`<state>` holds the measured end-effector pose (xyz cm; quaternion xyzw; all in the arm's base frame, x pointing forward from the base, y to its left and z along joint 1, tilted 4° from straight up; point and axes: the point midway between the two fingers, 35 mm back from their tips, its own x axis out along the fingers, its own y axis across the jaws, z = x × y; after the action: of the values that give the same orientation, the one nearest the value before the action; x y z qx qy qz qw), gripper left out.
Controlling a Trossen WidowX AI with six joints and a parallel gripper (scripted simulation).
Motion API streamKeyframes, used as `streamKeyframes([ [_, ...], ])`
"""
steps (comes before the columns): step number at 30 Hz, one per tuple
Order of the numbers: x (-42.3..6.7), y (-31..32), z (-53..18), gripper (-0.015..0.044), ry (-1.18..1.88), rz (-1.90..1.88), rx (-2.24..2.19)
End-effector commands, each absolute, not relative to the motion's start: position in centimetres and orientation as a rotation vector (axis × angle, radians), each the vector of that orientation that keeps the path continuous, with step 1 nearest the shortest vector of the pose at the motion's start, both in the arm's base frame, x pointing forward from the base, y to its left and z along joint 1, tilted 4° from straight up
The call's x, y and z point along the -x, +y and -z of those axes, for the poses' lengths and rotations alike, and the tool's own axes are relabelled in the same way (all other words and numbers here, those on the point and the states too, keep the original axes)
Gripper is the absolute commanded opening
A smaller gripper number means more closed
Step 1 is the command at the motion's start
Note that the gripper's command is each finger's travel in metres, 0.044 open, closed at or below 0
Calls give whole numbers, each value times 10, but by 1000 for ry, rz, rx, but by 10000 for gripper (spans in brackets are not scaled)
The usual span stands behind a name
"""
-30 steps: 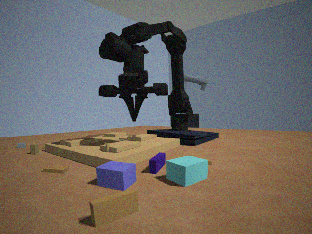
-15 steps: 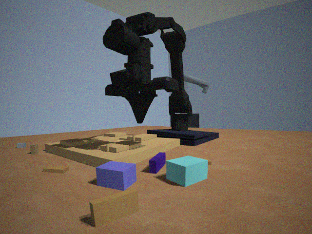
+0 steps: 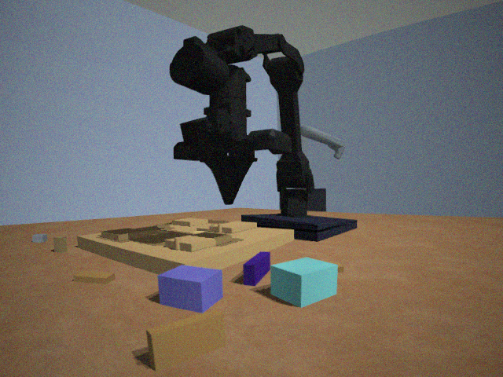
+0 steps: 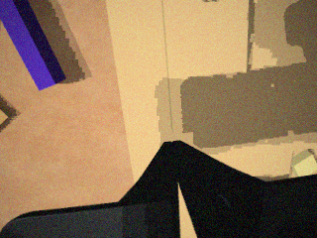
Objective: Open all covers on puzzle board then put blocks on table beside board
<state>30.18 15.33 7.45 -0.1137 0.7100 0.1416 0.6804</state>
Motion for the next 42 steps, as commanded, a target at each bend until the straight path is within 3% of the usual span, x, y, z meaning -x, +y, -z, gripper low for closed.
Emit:
streamKeyframes([
  [1,-302,154,-75,0,1595,-317,250],
  [42,-302,156,-46,0,1595,-317,249],
])
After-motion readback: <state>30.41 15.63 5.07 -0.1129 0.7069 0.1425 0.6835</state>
